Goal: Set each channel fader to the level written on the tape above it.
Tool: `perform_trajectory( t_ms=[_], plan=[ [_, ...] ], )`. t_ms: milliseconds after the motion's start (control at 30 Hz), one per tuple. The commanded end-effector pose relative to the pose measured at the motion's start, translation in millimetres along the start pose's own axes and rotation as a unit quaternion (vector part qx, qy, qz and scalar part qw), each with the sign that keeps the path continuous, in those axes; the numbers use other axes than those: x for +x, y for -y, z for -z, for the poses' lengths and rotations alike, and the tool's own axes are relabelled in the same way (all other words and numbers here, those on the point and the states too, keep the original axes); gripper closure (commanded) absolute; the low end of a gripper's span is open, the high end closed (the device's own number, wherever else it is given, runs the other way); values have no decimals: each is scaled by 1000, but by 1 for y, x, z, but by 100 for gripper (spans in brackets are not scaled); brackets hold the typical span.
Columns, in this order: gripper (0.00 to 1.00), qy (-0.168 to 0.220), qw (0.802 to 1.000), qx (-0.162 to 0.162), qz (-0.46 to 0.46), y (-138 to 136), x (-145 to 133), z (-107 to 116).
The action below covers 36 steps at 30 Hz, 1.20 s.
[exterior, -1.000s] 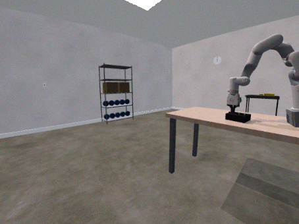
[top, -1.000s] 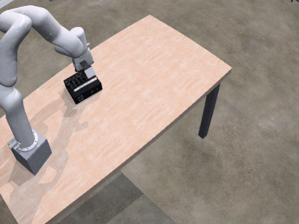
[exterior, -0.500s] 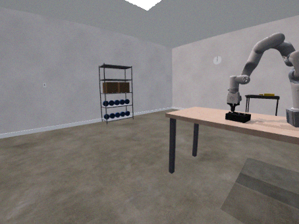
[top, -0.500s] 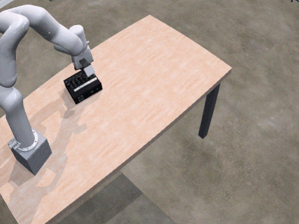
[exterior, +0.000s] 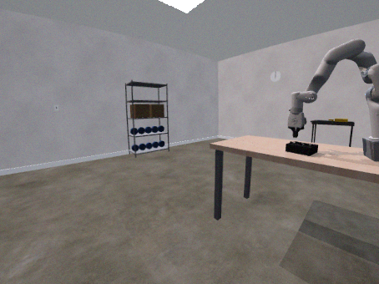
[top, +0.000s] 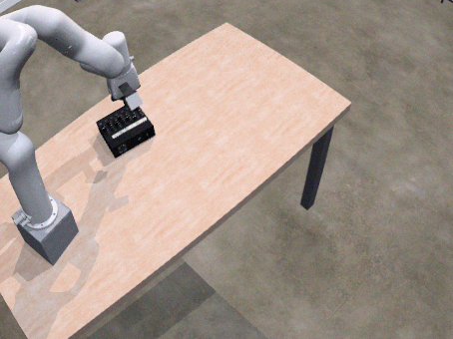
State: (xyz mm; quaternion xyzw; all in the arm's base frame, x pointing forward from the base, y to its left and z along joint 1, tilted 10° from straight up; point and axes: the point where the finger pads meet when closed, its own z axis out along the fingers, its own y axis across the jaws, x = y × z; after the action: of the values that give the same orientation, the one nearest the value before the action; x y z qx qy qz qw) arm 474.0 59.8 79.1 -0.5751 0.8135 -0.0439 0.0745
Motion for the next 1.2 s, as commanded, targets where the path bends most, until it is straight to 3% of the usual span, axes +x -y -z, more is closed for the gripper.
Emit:
perform_trajectory(
  t_ms=[0,367,533,1167],
  plan=[
    [100,1,1000,2,0,2,-1,2],
    [100,1,1000,2,0,-12,-5,1],
    [100,1,1000,2,0,-65,-17,-2],
    [100,1,1000,2,0,-66,-18,-2]
  ],
)
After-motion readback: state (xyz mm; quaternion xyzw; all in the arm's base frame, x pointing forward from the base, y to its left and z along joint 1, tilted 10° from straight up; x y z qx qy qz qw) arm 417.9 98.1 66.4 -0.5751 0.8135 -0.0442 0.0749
